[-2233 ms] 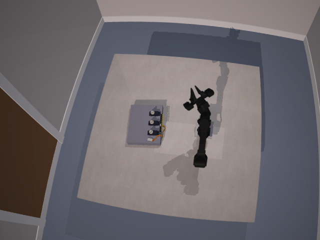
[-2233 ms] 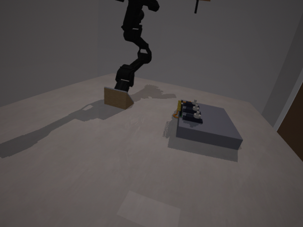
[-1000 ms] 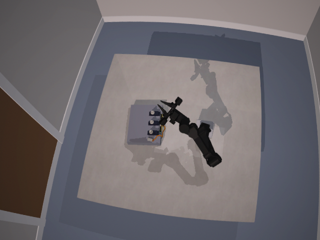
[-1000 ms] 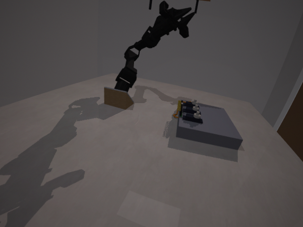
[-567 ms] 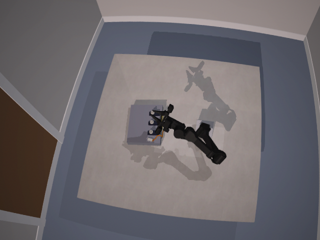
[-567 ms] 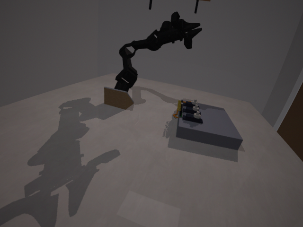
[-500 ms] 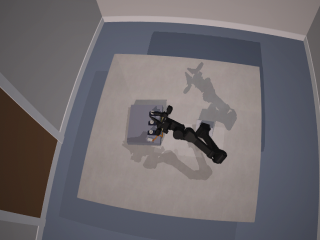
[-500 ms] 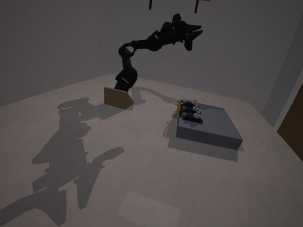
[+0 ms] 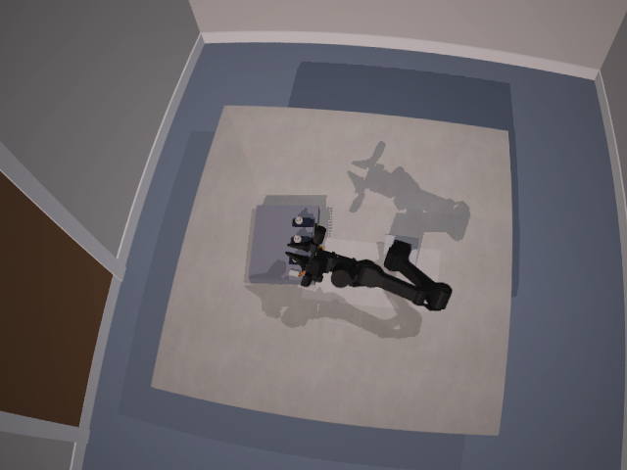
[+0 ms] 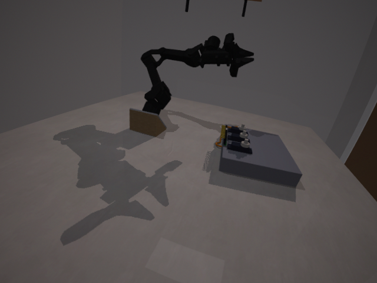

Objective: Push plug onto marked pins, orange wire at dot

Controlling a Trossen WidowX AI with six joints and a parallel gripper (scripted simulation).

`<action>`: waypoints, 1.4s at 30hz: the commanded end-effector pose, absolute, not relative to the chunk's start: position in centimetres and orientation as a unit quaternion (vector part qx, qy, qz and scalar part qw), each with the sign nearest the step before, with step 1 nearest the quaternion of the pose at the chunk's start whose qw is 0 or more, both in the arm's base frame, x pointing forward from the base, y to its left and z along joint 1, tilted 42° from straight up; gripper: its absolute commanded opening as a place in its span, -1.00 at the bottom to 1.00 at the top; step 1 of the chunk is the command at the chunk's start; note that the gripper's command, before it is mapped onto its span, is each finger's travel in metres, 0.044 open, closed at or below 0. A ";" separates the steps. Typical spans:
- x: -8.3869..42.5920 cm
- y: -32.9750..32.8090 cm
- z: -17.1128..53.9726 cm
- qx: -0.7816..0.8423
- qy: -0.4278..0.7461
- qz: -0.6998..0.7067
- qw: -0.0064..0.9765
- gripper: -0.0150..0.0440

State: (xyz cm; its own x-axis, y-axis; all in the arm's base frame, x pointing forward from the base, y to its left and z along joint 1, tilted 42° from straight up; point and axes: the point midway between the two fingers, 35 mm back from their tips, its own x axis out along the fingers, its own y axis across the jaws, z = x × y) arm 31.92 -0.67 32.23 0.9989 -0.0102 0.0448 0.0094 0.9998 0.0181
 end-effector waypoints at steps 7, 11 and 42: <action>34.4 1.9 29.4 -0.002 0.094 0.058 0.994 -0.10; 35.5 2.9 27.6 0.002 0.156 0.088 0.984 -0.10; 35.7 9.9 16.7 0.133 0.572 0.266 0.764 -0.10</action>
State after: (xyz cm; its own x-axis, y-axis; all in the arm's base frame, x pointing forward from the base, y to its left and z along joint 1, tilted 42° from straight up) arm 35.88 9.32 17.52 0.2866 0.5283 -0.7992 -0.2773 0.8442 0.4587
